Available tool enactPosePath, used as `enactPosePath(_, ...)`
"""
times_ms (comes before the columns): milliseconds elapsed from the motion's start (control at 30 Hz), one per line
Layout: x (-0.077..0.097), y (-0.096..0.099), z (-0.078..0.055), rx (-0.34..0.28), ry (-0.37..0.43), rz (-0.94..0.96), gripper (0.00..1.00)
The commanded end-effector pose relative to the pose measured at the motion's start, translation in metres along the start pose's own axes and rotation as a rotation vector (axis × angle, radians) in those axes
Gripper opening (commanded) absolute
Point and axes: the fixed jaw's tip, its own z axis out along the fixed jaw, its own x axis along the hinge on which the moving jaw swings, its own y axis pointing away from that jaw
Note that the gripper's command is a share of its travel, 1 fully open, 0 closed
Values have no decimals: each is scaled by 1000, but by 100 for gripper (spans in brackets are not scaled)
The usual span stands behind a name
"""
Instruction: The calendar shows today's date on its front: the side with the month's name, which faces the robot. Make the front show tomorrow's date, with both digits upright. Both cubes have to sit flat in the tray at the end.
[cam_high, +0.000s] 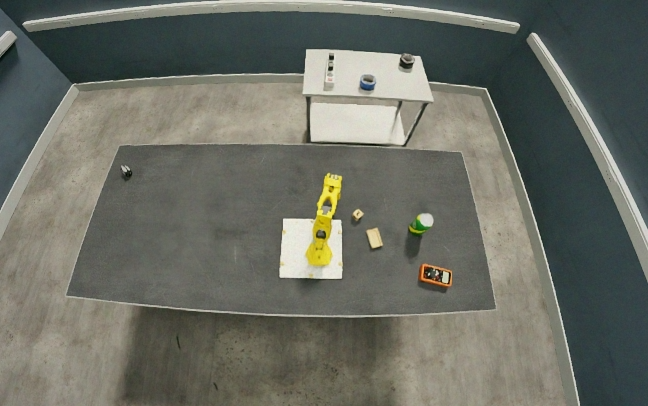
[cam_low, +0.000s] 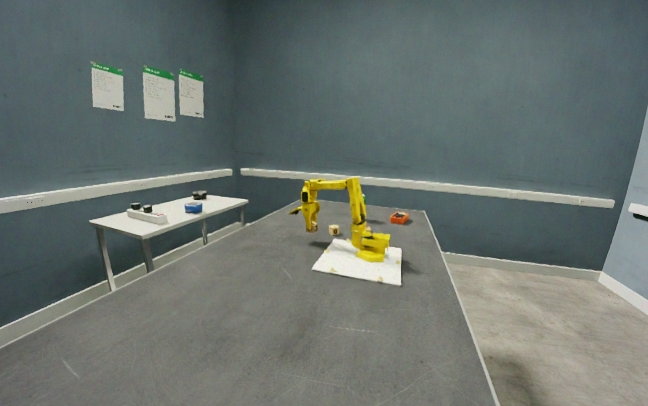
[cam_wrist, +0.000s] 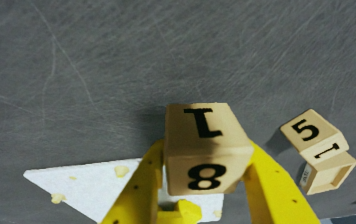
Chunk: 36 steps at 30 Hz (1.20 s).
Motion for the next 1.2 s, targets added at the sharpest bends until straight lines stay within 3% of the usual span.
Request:
enactPosePath(0, -2, 1, -9, 1, -22, -5, 0)
enactPosePath(733, -1, 1, -9, 1, -21, -40, 0)
enactPosePath(1167, 0, 0, -9, 3, -21, -196, 0)
